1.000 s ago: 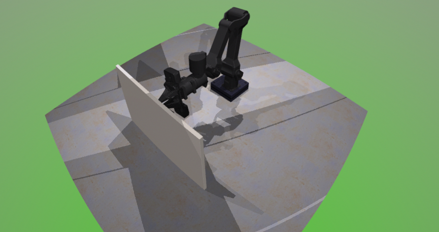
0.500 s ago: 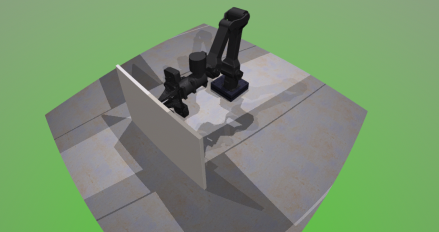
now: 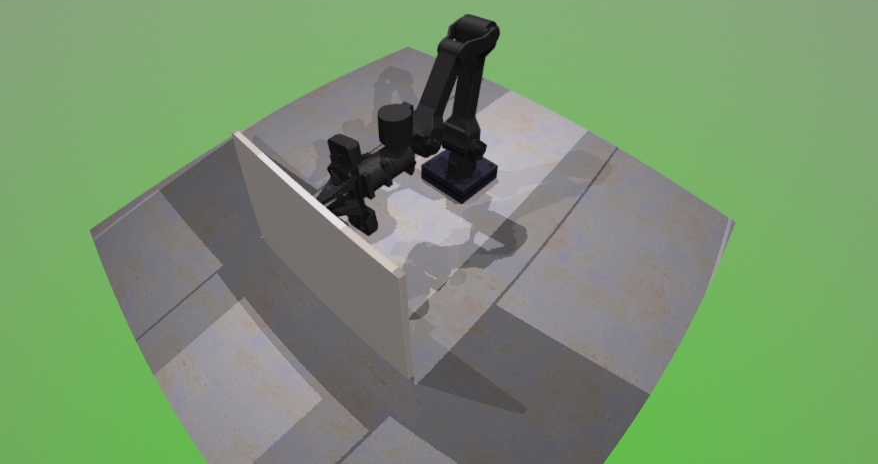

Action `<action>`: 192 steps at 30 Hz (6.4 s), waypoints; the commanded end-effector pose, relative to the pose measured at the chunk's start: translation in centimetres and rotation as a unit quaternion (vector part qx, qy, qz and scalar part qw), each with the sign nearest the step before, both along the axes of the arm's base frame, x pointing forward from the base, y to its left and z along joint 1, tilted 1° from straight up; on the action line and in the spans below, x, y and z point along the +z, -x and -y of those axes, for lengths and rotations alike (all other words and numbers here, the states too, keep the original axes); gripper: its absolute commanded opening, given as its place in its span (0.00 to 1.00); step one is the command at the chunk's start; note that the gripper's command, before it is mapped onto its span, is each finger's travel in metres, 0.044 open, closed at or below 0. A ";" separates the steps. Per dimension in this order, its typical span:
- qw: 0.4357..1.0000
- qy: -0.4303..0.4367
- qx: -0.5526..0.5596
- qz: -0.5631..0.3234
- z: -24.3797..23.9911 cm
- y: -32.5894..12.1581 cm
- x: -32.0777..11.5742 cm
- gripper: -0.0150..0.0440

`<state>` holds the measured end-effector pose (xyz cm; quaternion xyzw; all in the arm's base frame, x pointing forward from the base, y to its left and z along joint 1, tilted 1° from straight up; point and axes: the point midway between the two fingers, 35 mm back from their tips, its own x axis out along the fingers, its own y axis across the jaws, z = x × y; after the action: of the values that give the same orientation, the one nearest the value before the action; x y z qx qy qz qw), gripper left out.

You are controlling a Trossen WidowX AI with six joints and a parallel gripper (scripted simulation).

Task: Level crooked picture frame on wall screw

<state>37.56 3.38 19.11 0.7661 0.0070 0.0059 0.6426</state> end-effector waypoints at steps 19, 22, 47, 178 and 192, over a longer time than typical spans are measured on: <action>1.000 -0.001 0.001 0.006 -0.1 0.0 0.4 0.25; 1.000 -0.001 0.001 0.006 -0.1 0.0 0.4 0.25; 1.000 -0.001 0.001 0.007 -0.4 0.0 0.6 0.25; 1.000 0.007 0.001 0.001 -0.9 9.3 -0.9 0.69; 1.000 0.000 -0.002 -0.004 0.5 15.5 2.6 0.69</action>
<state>24.28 3.48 20.74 0.7625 0.0105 -0.0010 0.6469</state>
